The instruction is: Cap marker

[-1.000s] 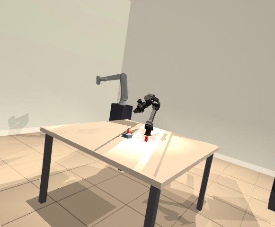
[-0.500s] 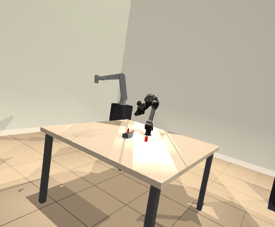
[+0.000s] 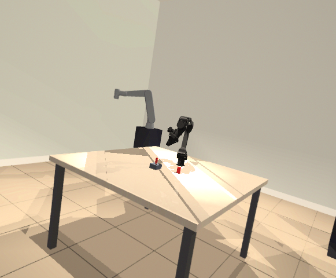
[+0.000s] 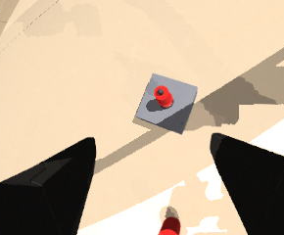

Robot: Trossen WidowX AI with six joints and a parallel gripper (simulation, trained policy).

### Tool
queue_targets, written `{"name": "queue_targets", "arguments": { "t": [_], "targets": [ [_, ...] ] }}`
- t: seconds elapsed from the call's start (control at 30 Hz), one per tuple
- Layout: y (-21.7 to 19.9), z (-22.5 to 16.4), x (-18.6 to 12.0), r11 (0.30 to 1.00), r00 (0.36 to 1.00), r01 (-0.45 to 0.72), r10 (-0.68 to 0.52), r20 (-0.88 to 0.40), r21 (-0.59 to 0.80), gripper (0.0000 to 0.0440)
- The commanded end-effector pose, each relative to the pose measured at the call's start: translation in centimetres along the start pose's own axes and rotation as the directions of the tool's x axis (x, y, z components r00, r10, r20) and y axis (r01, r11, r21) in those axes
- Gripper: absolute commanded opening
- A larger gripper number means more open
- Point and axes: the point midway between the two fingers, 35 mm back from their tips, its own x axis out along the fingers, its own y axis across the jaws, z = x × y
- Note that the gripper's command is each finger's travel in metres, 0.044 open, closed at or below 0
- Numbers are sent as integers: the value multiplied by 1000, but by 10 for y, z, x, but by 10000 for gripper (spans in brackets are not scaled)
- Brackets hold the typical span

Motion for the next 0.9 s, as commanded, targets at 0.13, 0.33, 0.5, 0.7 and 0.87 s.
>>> {"name": "queue_targets", "arguments": {
  "t": [0.13, 0.33, 0.5, 0.7, 0.87],
  "targets": [
    [7, -20, 5, 999, 997, 35, -35, -69, -1, 317],
    [11, -37, 9, 998, 990, 68, -68, -123, -7, 317],
    [14, -51, 12, 995, 981, 98, -99, -166, -15, 318],
    [16, -68, 15, 990, 966, 136, -138, -217, -26, 318],
    [16, -82, 17, 985, 951, 168, -173, -257, -38, 319]
  ]
}}
